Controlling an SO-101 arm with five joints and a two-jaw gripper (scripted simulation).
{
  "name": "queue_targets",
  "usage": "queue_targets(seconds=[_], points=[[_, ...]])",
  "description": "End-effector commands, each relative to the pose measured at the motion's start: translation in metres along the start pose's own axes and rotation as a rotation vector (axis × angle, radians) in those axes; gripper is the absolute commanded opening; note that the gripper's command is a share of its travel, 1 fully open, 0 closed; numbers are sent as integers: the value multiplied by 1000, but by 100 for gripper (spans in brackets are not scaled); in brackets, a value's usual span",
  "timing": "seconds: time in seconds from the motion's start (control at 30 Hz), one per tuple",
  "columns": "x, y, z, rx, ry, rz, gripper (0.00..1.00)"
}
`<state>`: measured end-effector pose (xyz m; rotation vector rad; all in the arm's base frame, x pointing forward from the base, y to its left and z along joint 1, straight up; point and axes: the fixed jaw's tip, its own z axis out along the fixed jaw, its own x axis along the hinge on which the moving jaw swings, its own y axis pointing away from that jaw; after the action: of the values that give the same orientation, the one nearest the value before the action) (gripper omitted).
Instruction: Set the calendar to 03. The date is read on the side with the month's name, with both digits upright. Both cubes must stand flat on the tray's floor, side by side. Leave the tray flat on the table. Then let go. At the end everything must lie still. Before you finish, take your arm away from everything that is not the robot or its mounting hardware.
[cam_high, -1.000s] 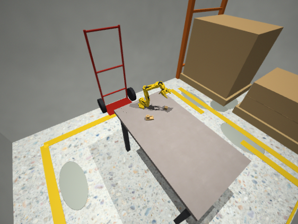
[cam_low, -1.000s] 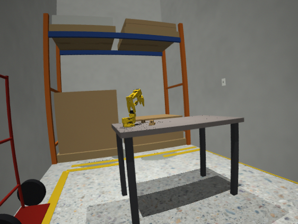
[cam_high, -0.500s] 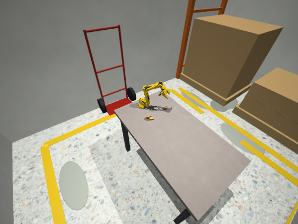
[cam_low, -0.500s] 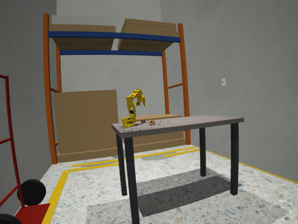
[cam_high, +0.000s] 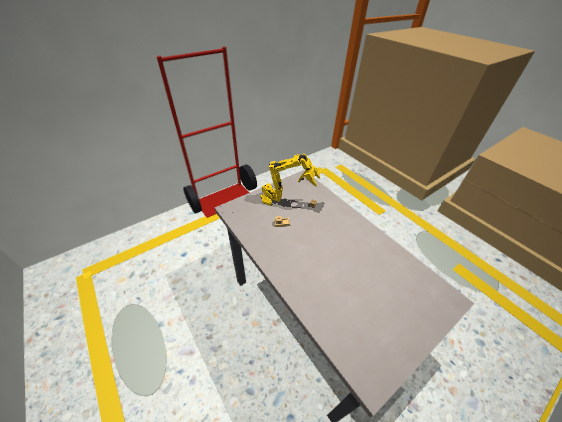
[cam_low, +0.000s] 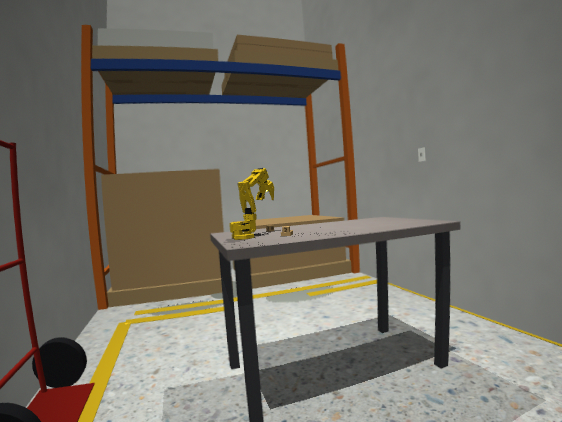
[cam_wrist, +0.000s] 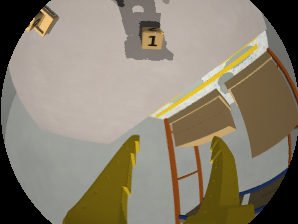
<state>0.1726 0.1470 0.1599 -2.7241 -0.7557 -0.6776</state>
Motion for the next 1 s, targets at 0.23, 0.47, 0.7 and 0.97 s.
queue_targets(seconds=[0.23,0.47,0.7,0.97], points=[[-4,2,18,-18,-81,-2,35],[-17,5,44,-46,-223,-2,35],[-40,10,75,-82,-409,-2,35],[-49,11,84,-93,-469,-2,35]])
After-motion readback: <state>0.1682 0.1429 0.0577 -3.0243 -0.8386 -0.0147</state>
